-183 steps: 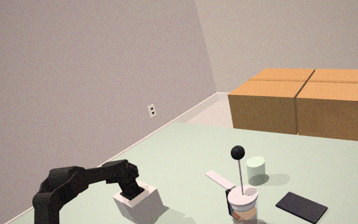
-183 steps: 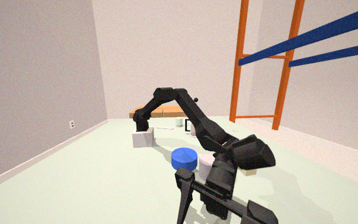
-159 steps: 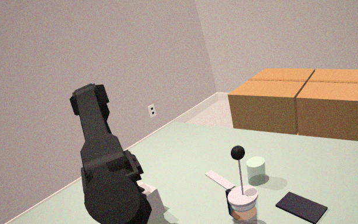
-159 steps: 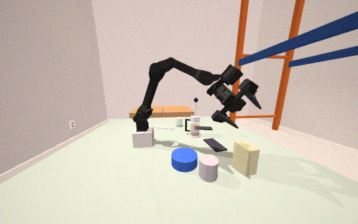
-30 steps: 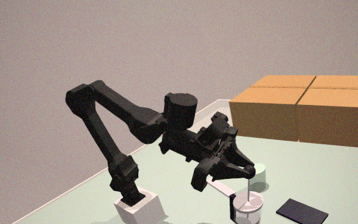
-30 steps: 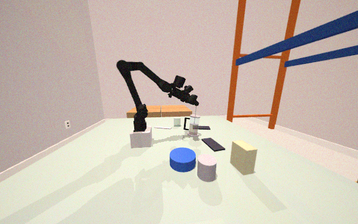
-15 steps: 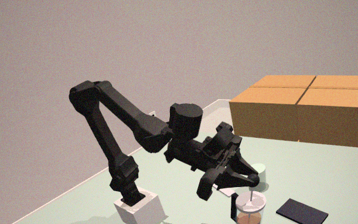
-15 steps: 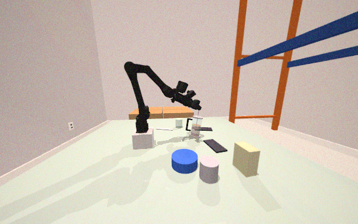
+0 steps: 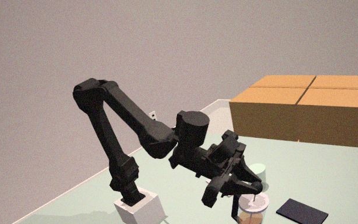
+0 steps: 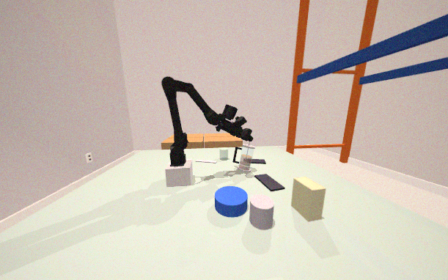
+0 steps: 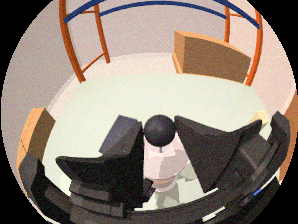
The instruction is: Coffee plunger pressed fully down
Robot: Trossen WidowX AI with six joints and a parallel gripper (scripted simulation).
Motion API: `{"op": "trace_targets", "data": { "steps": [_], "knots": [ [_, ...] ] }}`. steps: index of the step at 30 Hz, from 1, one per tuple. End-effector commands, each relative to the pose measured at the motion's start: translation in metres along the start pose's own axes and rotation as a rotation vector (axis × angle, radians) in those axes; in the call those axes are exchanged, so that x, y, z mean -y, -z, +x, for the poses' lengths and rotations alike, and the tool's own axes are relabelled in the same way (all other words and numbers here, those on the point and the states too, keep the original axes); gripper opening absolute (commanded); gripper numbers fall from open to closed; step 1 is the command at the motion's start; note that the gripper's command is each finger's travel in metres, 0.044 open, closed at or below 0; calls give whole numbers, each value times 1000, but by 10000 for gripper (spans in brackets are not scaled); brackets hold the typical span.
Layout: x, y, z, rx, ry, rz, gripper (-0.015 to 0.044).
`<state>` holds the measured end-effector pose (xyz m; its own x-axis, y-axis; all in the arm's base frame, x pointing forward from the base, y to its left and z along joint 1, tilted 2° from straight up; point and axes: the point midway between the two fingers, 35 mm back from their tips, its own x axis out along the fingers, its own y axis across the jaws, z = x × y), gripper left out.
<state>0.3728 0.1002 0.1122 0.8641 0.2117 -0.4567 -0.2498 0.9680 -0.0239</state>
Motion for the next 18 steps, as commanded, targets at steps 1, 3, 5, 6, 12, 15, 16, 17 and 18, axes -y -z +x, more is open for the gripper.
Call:
{"op": "trace_targets", "data": {
  "steps": [1, 3, 5, 6, 12, 15, 16, 17, 18],
  "knots": [
    [0, 15, 5, -53, -2, -8, 129],
    [0, 14, 6, -53, -2, -8, 129],
    [0, 14, 6, -53, -2, -8, 129],
    [0, 14, 6, -53, -2, -8, 129],
    [0, 13, 7, -52, -2, -8, 129],
    [0, 12, 7, -52, -2, -8, 129],
    [0, 12, 7, -52, -2, -8, 129],
    [0, 12, 8, -52, -2, -8, 129],
    [0, 12, 8, -52, -2, -8, 129]
  ]
}}
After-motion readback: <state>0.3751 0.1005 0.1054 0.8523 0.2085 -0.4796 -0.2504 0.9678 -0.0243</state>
